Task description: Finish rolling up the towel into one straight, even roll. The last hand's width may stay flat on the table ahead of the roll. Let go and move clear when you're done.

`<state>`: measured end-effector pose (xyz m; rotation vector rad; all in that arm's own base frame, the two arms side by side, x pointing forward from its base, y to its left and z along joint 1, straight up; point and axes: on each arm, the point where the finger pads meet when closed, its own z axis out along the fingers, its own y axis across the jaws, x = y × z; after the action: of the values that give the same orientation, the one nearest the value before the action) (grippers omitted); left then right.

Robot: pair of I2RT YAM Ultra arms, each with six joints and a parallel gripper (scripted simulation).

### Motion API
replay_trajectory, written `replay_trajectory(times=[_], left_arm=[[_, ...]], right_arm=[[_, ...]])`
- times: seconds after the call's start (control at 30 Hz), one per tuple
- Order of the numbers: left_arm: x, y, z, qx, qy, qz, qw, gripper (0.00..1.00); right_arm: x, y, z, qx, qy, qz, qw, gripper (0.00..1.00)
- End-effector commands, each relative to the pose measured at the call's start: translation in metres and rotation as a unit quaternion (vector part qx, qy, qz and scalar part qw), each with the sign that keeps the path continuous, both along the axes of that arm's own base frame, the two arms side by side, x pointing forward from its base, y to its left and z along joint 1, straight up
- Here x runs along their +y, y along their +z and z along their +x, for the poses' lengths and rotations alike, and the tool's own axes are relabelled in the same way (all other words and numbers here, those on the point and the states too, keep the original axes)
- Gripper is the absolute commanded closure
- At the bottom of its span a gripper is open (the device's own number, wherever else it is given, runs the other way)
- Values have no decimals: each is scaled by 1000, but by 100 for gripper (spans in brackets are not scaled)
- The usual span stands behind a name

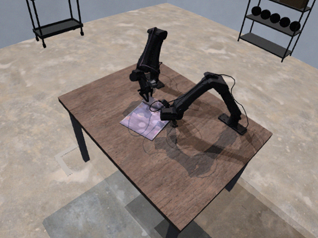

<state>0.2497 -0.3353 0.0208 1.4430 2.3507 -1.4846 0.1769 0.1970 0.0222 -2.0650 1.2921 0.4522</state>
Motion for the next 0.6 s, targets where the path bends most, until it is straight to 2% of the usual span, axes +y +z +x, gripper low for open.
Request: replay_trajectory(times=[0.0, 0.33, 0.57], left_arm=[[-2, 4, 5, -1, -1, -7, 1000, 79], [-2, 4, 5, -1, -1, -7, 1000, 79], [-2, 4, 5, -1, -1, -7, 1000, 79]], right_arm=[[4, 0, -2, 3, 3, 6, 1000, 66], [4, 0, -2, 3, 3, 6, 1000, 77], [4, 0, -2, 3, 3, 6, 1000, 80]])
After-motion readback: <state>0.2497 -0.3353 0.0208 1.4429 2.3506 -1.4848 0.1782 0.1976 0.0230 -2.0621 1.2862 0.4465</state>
